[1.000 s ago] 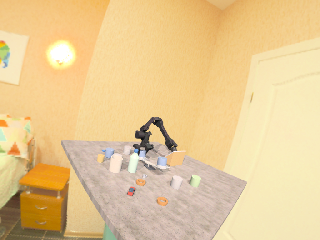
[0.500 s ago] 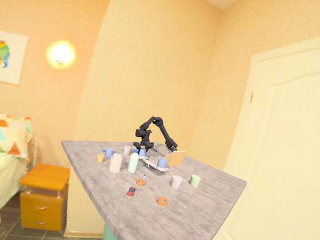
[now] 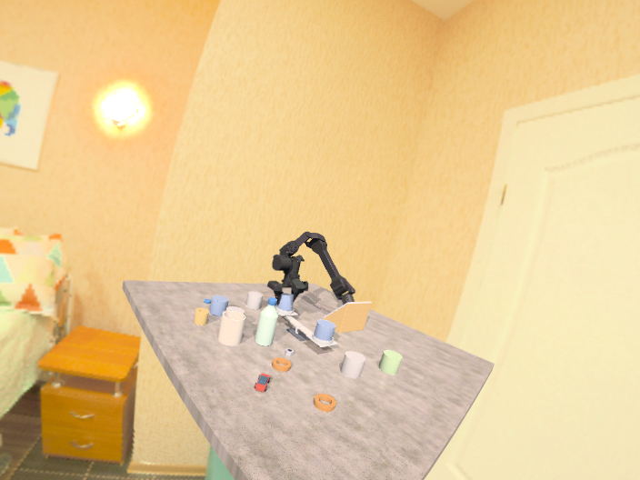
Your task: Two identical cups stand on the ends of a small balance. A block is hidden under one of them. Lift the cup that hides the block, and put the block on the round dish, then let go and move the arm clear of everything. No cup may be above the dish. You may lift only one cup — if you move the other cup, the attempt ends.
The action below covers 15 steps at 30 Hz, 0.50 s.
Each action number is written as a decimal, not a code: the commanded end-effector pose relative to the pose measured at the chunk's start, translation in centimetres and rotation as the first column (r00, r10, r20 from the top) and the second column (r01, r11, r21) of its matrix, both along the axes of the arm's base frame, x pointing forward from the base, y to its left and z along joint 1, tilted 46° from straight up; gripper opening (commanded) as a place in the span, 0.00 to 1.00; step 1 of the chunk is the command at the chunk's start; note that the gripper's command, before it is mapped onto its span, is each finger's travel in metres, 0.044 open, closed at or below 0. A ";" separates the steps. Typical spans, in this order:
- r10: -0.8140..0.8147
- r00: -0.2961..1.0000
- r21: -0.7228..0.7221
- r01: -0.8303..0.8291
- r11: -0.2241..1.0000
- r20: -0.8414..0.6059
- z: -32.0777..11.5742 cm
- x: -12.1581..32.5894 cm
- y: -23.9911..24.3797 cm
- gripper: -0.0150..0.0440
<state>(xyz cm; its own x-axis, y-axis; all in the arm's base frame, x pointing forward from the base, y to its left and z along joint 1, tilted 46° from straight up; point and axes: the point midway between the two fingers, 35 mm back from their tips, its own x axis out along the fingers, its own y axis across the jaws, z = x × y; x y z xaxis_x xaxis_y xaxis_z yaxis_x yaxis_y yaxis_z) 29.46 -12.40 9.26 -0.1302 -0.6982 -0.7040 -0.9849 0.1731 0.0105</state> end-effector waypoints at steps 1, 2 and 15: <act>0.004 1.000 -0.001 -0.003 1.000 0.018 0.6 0.5 0.6 0.25; 0.004 1.000 -0.001 -0.004 1.000 0.018 0.7 0.6 0.7 0.25; 0.004 1.000 0.001 -0.004 1.000 0.018 1.8 0.8 1.9 0.25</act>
